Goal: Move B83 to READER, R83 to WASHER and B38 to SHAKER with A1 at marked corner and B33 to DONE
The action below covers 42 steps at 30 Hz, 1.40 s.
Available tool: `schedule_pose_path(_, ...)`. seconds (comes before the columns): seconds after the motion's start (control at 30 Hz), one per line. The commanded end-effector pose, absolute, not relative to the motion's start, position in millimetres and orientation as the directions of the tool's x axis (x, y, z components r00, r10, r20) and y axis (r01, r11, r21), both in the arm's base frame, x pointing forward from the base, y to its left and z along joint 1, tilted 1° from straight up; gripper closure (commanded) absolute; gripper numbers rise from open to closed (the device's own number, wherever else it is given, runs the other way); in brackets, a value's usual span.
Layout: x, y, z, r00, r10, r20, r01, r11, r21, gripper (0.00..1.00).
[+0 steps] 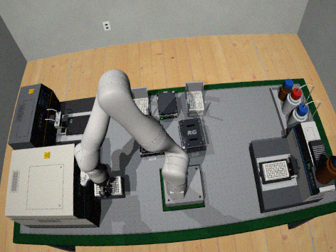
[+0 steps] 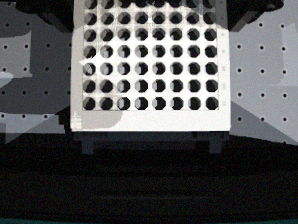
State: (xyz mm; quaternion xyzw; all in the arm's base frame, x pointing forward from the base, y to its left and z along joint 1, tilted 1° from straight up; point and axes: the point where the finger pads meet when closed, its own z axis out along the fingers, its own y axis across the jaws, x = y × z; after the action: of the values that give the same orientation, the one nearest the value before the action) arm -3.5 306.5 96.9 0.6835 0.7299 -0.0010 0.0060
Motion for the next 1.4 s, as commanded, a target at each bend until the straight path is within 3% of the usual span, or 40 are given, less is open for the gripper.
schedule_pose_path(0.0,-3.5,306.9,92.0,-0.065,0.998,-0.009,0.998,0.065,0.007,0.06)
schedule_pose_path(1.37,-3.4,306.8,86.2,-0.065,0.998,-0.009,0.998,0.065,0.007,0.06)
